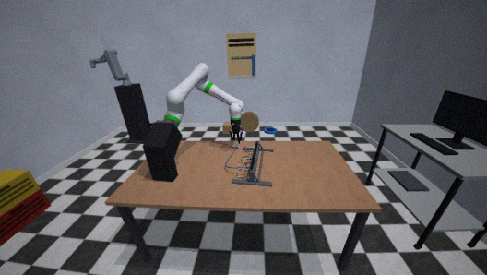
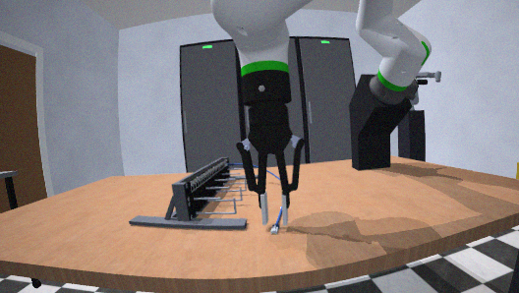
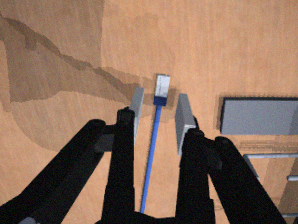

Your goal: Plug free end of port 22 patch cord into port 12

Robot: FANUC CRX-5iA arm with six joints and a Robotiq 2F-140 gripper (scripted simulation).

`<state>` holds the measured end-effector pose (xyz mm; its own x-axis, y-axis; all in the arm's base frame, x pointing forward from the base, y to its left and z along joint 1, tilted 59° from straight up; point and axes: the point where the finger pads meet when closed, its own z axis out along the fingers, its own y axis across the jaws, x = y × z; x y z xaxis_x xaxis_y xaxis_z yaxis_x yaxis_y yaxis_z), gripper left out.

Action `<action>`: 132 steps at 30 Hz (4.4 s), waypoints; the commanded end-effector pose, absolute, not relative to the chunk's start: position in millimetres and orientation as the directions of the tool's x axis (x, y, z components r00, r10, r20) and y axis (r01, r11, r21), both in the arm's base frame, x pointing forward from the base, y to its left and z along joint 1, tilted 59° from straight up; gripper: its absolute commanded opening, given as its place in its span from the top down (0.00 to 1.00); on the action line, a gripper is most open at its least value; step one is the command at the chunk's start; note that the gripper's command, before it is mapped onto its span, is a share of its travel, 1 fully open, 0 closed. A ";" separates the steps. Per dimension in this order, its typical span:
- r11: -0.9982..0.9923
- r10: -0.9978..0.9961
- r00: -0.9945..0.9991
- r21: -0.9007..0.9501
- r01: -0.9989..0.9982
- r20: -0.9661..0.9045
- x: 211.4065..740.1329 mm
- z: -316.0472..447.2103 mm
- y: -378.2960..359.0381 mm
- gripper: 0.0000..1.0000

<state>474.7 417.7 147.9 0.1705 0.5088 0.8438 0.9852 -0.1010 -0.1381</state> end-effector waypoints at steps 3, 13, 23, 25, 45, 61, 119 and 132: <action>-0.101 0.509 0.171 -0.138 0.985 0.844 474.9 147.5 418.4 0.78; -0.101 0.509 0.171 -0.138 0.985 0.844 475.0 147.3 418.7 0.78; -0.101 0.509 0.171 -0.138 0.985 0.844 475.0 147.3 418.7 0.78; -0.101 0.509 0.171 -0.138 0.985 0.844 475.0 147.3 418.7 0.78; -0.101 0.509 0.171 -0.138 0.985 0.844 475.0 147.3 418.7 0.78; -0.101 0.509 0.171 -0.138 0.985 0.844 475.0 146.4 420.1 0.78; -0.101 0.509 0.171 -0.138 0.985 0.844 475.1 141.2 428.6 0.78; -0.101 0.509 0.171 -0.138 0.985 0.844 475.1 141.2 428.6 0.78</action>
